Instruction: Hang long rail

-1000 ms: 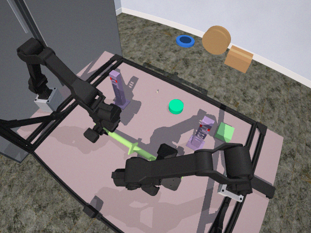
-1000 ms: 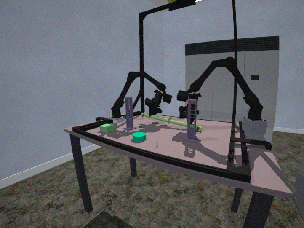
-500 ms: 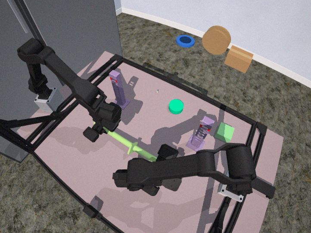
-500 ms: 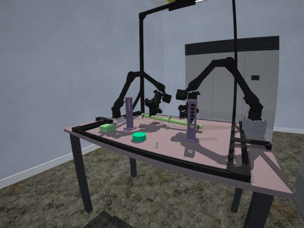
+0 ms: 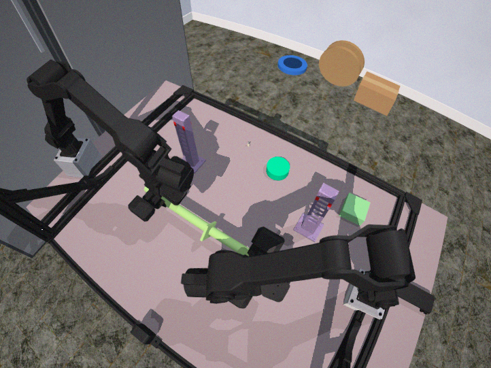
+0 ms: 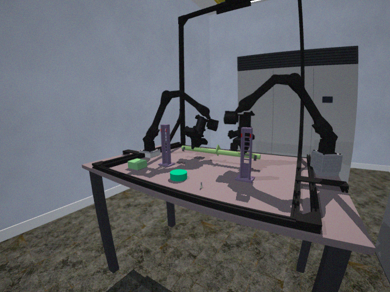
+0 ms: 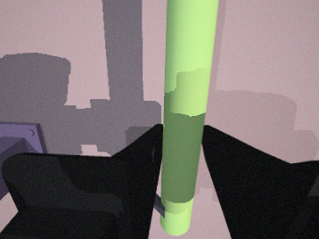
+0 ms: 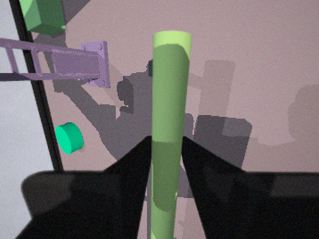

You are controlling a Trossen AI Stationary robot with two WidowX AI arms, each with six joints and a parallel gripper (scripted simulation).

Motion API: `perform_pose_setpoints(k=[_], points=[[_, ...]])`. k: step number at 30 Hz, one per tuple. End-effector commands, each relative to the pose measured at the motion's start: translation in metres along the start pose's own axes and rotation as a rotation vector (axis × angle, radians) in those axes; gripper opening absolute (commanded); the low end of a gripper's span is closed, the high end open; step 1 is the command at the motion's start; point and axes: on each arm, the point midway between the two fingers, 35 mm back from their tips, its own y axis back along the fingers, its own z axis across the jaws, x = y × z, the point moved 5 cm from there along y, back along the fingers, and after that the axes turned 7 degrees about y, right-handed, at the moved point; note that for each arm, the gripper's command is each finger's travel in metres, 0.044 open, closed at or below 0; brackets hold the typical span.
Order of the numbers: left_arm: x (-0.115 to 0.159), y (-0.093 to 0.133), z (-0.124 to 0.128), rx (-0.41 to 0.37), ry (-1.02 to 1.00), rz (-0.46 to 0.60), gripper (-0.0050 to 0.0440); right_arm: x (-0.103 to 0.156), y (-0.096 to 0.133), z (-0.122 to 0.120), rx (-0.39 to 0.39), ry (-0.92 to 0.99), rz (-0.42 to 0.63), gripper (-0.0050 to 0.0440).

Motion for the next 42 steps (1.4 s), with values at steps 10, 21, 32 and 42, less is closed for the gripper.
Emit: perform_pose_setpoints(k=[10, 21, 32, 42], points=[[-0.005, 0.0, 0.0, -0.012, 0.0, 0.065, 0.0, -0.003, -0.018, -0.012, -0.008, -0.039, 0.056, 0.0], [-0.007, -0.001, -0.001, -0.013, 0.0, 0.102, 0.0, -0.003, -0.027, -0.018, -0.009, -0.056, 0.084, 0.0], [-0.007, -0.001, -0.001, -0.013, 0.0, 0.102, 0.0, -0.002, -0.027, -0.019, -0.009, -0.056, 0.084, 0.012], [-0.007, -0.002, -0.002, -0.013, 0.0, 0.102, 0.0, -0.002, -0.026, -0.019, -0.009, -0.056, 0.084, 0.0312]])
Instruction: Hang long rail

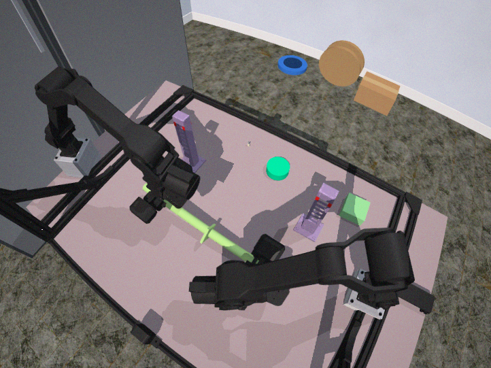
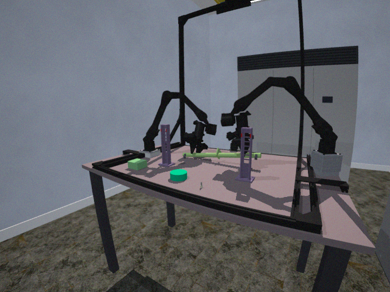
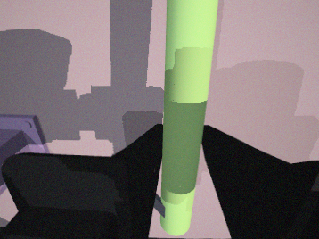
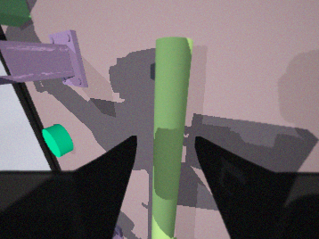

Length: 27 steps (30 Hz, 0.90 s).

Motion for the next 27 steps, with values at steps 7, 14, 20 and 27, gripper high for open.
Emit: perform_pose_setpoints(k=[7, 14, 20, 27], points=[[-0.001, 0.001, -0.001, -0.003, 0.003, -0.008, 0.0, 0.0, 0.001, 0.0, -0.002, 0.0, 0.0, 0.044], [-0.001, 0.001, -0.001, -0.003, 0.003, -0.008, 0.0, 0.001, 0.018, 0.0, 0.0, 0.0, 0.0, 0.044], [-0.001, 0.001, -0.001, -0.003, 0.003, -0.008, 0.0, 0.0, 0.047, 0.001, 0.003, 0.0, 0.001, 0.044], [-0.001, 0.001, -0.001, -0.003, 0.003, -0.008, 0.0, 0.0, 0.051, 0.001, 0.004, 0.0, 0.001, 0.044]])
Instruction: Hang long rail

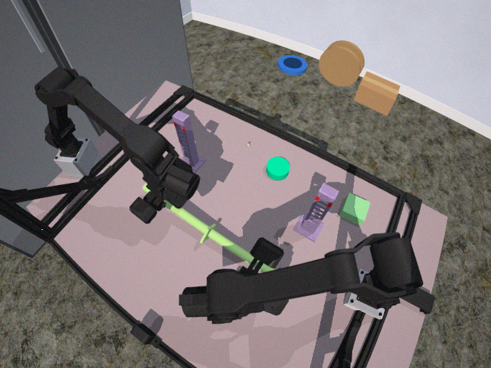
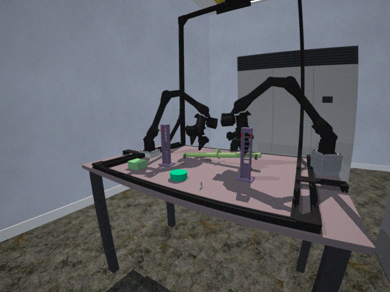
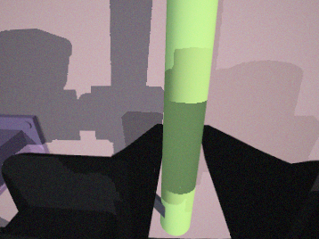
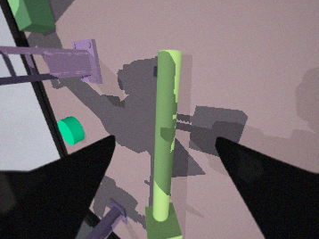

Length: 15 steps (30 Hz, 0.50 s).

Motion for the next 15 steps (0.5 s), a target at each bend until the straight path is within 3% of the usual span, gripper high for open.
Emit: perform_pose_setpoints(k=[1, 5, 8, 15], points=[[-0.001, 0.001, 0.0, -0.003, 0.003, -0.008, 0.0, 0.0, 0.003, 0.0, 0.006, -0.008, 0.001, 0.044], [-0.001, 0.001, 0.0, -0.003, 0.003, -0.008, 0.0, 0.0, 0.003, 0.0, 0.006, -0.008, 0.001, 0.044], [-0.001, 0.001, 0.0, -0.003, 0.003, -0.008, 0.0, 0.0, 0.0, 0.004, 0.041, -0.009, -0.009, 0.0368], [-0.001, 0.001, 0.0, -0.003, 0.003, -0.008, 0.0, -0.001, -0.014, 0.02, 0.211, -0.015, -0.029, 0.02]])
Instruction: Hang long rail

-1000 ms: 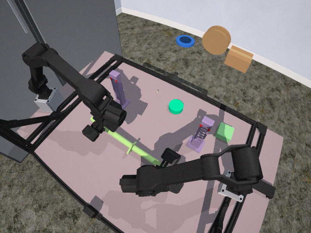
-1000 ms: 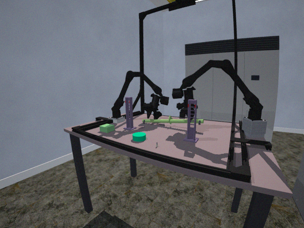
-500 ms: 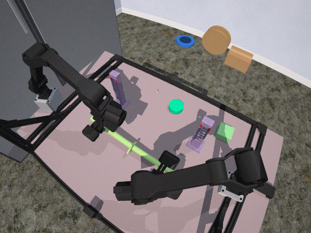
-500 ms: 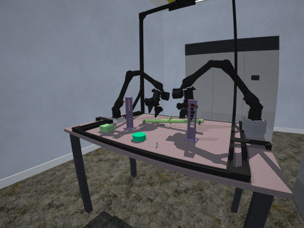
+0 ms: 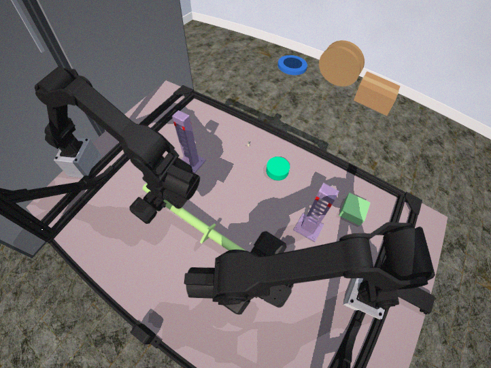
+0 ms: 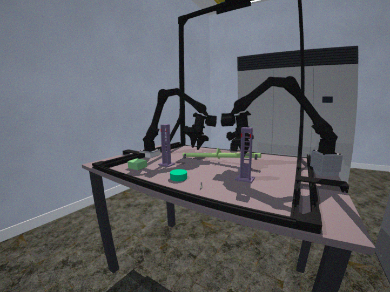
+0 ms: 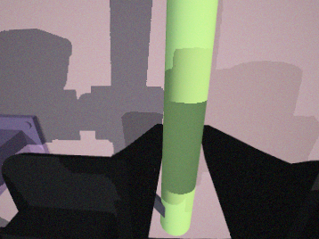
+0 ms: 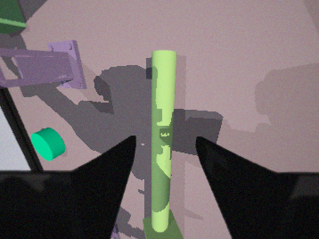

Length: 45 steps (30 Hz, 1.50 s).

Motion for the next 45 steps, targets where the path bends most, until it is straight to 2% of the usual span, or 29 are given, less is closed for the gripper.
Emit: perform_pose_setpoints(k=[1, 2, 4, 15, 18, 45], points=[[-0.001, 0.001, 0.0, -0.003, 0.003, -0.008, 0.0, -0.003, -0.007, 0.01, 0.086, 0.003, -0.008, 0.0176], [-0.001, 0.001, 0.0, -0.003, 0.003, -0.008, 0.0, -0.003, -0.008, 0.013, 0.11, 0.003, -0.007, 0.016], [-0.001, 0.001, 0.0, -0.003, 0.003, -0.008, 0.0, -0.003, -0.008, 0.013, 0.11, 0.003, -0.007, 0.016], [-0.001, 0.001, 0.0, -0.003, 0.003, -0.008, 0.0, -0.005, -0.02, 0.039, 0.363, 0.012, 0.068, 0.016], [-0.001, 0.001, 0.0, -0.003, 0.003, -0.008, 0.0, -0.006, -0.022, 0.045, 0.411, 0.017, 0.097, 0.016], [-0.001, 0.001, 0.0, -0.003, 0.003, -0.008, 0.0, -0.006, -0.051, 0.034, 0.415, 0.017, 0.099, 0.016]])
